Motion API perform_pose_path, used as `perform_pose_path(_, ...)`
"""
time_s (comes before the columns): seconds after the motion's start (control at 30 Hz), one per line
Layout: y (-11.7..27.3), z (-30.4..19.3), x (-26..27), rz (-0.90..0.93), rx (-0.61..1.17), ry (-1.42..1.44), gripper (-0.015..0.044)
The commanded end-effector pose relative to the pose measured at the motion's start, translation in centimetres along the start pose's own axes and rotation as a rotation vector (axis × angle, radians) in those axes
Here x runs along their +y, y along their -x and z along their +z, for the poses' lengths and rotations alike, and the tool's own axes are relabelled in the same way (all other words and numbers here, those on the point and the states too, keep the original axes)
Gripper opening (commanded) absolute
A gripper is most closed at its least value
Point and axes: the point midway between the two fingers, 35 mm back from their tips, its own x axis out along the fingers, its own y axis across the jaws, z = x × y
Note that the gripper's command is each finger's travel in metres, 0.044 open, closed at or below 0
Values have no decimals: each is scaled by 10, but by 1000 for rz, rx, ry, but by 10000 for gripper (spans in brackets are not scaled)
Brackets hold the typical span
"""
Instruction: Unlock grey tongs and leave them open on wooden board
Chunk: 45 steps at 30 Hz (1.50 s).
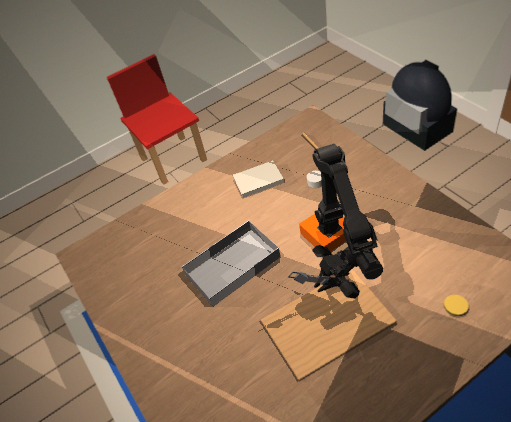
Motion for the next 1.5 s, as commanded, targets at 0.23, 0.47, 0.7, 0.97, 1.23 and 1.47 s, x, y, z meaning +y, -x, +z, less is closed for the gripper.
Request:
perform_pose_path(0.23,27,8,-4,66,-296,-87,-150)
perform_pose_path(0.47,27,8,-4,66,-296,-87,-150)
perform_pose_path(0.7,27,8,-4,66,-296,-87,-150)
perform_pose_path(0.97,27,8,-4,66,-296,-87,-150)
perform_pose_path(1.23,27,8,-4,66,-296,-87,-150)
perform_pose_path(1.47,25,7,-4,61,-282,-82,-150)
